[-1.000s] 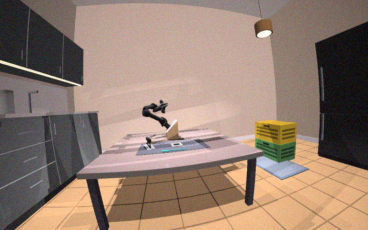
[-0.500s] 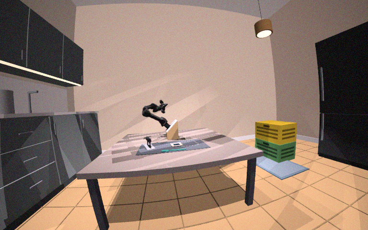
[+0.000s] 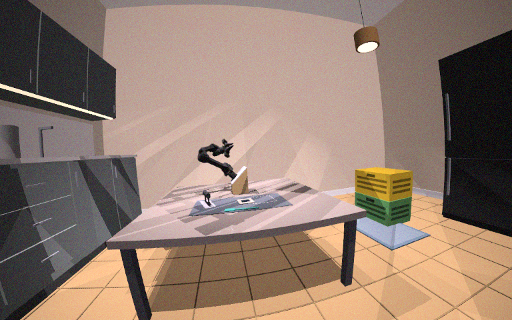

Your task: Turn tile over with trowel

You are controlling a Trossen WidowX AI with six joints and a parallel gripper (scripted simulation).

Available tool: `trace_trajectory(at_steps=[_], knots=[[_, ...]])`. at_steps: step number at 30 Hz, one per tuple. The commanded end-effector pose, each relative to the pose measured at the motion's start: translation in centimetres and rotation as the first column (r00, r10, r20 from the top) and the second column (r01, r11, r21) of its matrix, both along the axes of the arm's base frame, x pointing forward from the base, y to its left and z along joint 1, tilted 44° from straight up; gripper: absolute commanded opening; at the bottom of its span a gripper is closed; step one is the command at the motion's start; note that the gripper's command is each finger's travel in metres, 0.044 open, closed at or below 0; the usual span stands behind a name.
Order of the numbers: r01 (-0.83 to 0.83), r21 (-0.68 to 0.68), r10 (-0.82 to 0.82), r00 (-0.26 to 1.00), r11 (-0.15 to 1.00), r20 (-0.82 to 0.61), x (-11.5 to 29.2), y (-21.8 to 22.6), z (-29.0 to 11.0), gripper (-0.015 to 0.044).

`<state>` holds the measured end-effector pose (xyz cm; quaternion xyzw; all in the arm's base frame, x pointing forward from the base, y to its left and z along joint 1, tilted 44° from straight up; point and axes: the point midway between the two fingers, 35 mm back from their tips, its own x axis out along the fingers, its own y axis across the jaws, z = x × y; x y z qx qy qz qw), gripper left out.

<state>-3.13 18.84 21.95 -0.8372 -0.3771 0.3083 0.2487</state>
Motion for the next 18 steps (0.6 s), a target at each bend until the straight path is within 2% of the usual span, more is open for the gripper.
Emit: trace_trajectory(at_steps=[1, 11, 15, 18], knots=[[0.000, 0.000, 0.000, 1.000, 1.000, 0.000, 0.00, 0.00, 0.00, 0.0100], [0.000, 0.000, 0.000, 1.000, 1.000, 0.000, 0.00, 0.00, 0.00, 0.0100], [0.000, 0.000, 0.000, 1.000, 1.000, 0.000, 0.00, 0.00, 0.00, 0.0000], [0.000, 0.000, 0.000, 1.000, 1.000, 0.000, 0.00, 0.00, 0.00, 0.0000]])
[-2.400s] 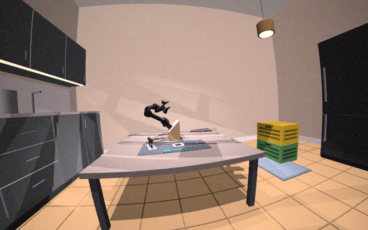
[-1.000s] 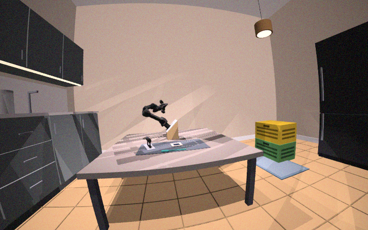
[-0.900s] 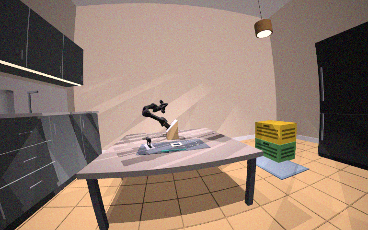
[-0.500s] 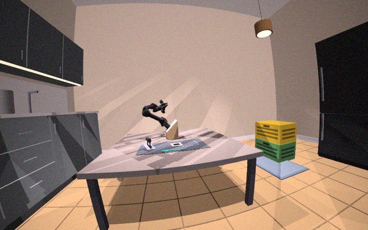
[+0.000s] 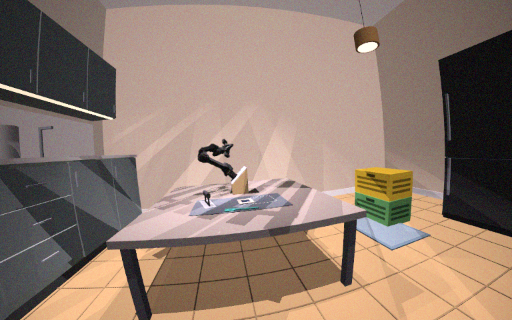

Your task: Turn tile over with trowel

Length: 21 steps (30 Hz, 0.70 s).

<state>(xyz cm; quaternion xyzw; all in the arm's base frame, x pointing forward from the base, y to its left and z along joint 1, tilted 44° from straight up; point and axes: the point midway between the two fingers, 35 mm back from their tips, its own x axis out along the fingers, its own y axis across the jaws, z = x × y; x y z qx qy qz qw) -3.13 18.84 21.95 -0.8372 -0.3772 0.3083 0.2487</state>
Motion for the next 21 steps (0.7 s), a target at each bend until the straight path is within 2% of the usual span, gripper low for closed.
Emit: trace_trajectory(at_steps=[1, 12, 18, 21], knots=[[0.000, 0.000, 0.000, 1.000, 1.000, 0.000, 0.00, 0.00, 0.00, 0.0000], [0.000, 0.000, 0.000, 1.000, 1.000, 0.000, 0.00, 0.00, 0.00, 0.0000], [0.005, -0.001, -0.005, 1.000, 1.000, -0.001, 0.06, 0.03, 0.00, 0.0153], [0.080, -0.010, -0.080, 0.997, 0.997, -0.021, 0.94, 0.47, -0.03, 0.0231]])
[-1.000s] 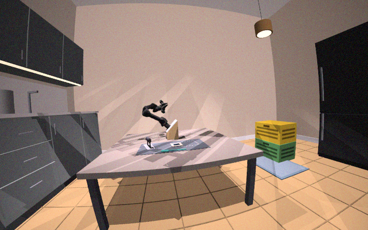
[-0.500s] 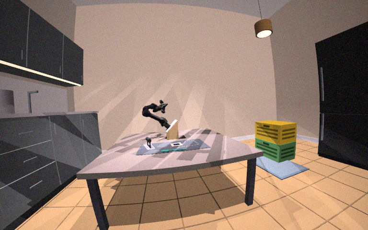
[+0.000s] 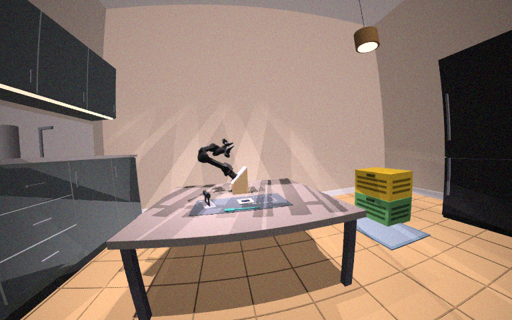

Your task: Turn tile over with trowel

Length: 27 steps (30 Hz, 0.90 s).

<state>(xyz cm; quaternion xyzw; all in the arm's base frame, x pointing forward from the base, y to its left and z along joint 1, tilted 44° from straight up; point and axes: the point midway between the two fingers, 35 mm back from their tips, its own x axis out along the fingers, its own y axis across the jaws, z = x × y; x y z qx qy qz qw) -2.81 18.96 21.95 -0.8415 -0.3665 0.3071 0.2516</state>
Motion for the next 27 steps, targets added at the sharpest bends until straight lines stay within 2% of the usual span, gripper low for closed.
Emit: trace_trajectory(at_steps=[1, 13, 27], knots=[[0.089, -0.010, -0.089, 0.996, 0.996, -0.027, 1.0, 0.5, 0.0, 0.0258], [0.465, -0.039, -0.466, 0.876, 0.884, -0.123, 6.7, 2.1, -0.1, 0.0270], [0.809, -0.056, -0.794, 0.558, 0.585, -0.243, 14.5, 1.7, -0.3, 0.0270]])
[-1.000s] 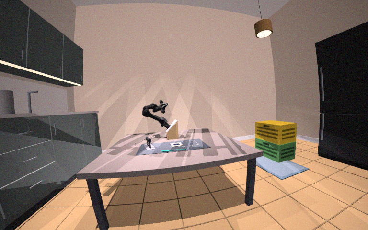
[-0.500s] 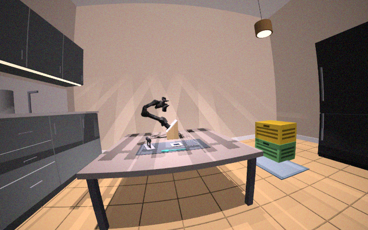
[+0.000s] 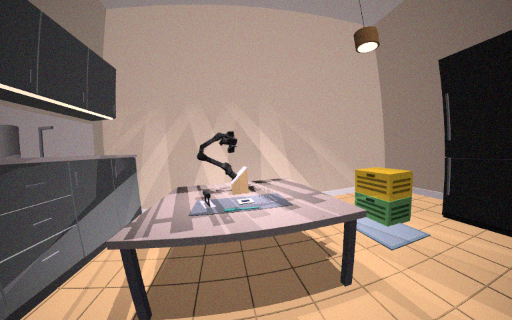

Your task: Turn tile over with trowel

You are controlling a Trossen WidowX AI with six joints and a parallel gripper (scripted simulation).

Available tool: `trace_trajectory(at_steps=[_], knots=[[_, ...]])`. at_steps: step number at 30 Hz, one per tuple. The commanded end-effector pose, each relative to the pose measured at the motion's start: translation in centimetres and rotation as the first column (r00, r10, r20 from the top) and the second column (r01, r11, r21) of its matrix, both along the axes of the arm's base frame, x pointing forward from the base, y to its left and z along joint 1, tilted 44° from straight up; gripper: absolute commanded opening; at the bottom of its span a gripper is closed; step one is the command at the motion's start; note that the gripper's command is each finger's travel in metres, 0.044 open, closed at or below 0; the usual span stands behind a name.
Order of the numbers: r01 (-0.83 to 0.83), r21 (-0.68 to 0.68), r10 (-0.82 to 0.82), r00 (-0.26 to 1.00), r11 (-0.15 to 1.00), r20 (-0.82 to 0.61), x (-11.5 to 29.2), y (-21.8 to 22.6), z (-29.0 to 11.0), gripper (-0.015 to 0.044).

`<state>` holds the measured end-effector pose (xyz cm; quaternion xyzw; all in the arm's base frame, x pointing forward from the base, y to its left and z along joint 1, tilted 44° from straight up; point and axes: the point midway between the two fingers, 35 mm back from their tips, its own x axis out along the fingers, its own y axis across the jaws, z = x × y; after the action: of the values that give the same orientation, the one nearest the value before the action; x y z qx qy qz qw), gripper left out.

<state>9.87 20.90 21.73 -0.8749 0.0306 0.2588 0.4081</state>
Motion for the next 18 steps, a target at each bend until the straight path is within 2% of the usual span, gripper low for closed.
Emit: trace_trajectory(at_steps=[1, 9, 18], knots=[[0.142, 0.030, -0.141, 0.989, 0.989, -0.034, 2.4, -0.4, -0.1, 0.0270], [0.398, 0.076, -0.391, 0.916, 0.914, -0.091, 7.2, -2.1, -0.3, 0.0270], [0.650, 0.139, -0.634, 0.759, 0.747, -0.144, 12.4, -5.5, -0.8, 0.0270]])
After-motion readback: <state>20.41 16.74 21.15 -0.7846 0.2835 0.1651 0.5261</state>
